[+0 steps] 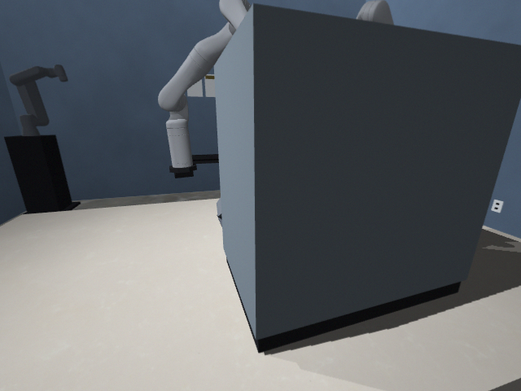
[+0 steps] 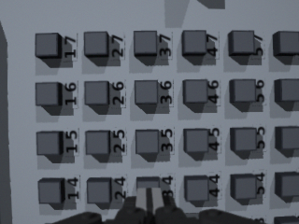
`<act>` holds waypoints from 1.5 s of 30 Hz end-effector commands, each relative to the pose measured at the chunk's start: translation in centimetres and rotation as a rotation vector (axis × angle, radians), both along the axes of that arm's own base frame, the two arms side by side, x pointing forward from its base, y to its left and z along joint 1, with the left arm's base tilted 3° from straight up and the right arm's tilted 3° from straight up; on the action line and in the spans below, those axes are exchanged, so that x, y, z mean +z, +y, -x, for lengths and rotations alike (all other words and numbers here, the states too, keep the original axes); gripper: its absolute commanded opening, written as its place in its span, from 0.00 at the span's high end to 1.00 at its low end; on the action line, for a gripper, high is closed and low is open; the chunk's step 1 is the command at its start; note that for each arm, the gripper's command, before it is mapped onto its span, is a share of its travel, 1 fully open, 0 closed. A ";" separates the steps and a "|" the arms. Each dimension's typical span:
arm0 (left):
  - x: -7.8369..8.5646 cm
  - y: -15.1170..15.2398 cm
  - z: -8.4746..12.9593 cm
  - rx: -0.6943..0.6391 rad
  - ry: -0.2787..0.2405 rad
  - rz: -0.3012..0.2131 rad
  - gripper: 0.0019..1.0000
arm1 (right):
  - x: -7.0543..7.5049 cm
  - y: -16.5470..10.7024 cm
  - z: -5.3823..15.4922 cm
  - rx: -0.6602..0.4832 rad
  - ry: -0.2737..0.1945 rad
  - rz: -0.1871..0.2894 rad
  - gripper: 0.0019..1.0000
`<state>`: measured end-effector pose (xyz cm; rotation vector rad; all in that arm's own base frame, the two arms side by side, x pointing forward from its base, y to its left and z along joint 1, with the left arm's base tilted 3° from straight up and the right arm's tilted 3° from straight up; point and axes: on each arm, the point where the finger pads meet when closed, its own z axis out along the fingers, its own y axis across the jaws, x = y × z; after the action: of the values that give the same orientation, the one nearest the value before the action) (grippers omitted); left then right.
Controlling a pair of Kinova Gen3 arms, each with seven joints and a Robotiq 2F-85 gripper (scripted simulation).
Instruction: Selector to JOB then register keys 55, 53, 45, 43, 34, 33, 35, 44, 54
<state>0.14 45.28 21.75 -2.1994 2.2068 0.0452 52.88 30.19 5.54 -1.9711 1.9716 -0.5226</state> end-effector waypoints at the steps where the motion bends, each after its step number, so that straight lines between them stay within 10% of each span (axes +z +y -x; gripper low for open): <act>1: 0.1 0.0 0.0 0.000 0.000 -0.002 0.00 | -0.3 0.0 -0.2 0.000 -0.002 -0.002 0.90; 45: 0.1 0.0 0.0 0.000 0.000 -0.002 0.00 | -1.6 0.0 -1.0 0.000 -0.002 -0.002 0.90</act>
<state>0.14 45.28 21.75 -2.1994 2.2068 0.0452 53.76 30.12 3.83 -1.9709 1.9718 -0.5224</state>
